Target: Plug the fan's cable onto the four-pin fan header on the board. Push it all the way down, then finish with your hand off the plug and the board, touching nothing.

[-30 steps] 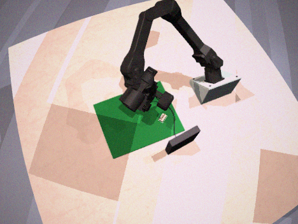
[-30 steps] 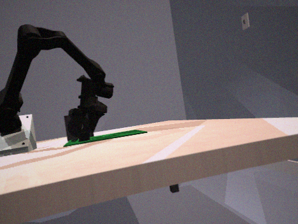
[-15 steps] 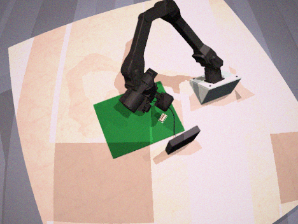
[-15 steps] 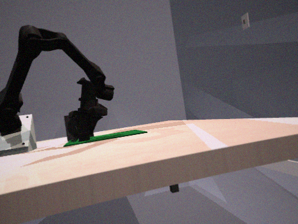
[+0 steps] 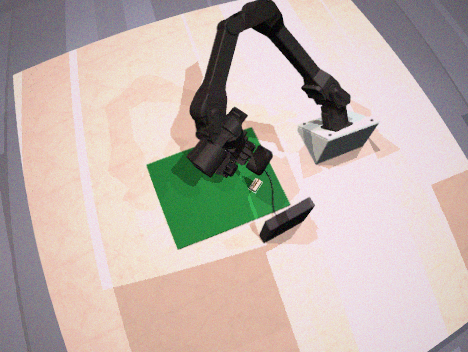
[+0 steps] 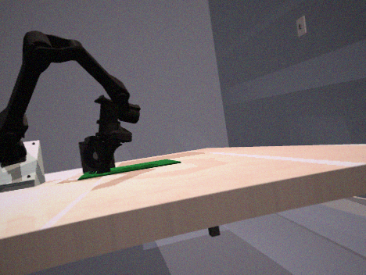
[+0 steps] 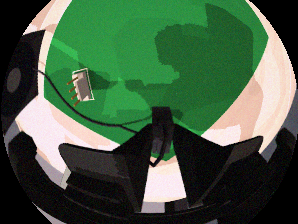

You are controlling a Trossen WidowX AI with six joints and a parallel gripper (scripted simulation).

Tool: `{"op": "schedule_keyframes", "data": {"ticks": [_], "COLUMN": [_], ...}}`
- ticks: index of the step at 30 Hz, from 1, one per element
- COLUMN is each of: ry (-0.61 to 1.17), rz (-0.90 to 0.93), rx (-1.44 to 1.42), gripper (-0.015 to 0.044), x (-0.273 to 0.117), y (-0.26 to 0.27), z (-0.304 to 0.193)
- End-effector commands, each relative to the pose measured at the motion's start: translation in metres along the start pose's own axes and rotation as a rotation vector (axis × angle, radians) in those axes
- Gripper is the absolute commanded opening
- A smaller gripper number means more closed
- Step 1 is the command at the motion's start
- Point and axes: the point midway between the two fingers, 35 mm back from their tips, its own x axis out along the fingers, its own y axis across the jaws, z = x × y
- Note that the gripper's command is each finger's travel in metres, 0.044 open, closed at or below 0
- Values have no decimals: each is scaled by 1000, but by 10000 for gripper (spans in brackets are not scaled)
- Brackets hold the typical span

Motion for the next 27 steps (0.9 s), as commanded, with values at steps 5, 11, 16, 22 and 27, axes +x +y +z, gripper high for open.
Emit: {"op": "schedule_keyframes", "data": {"ticks": [5,11,16,22,27], "ry": [-3,-5,-6,-6,-5], "rz": [2,3,3,2,1], "rx": [-1,-3,-4,-5,-6], "gripper": [0,0,0,0,0], "x": [-14,-32,-47,-65,-80], "y": [0,-1,0,0,0], "z": [-1,-4,-7,-12,-17]}}
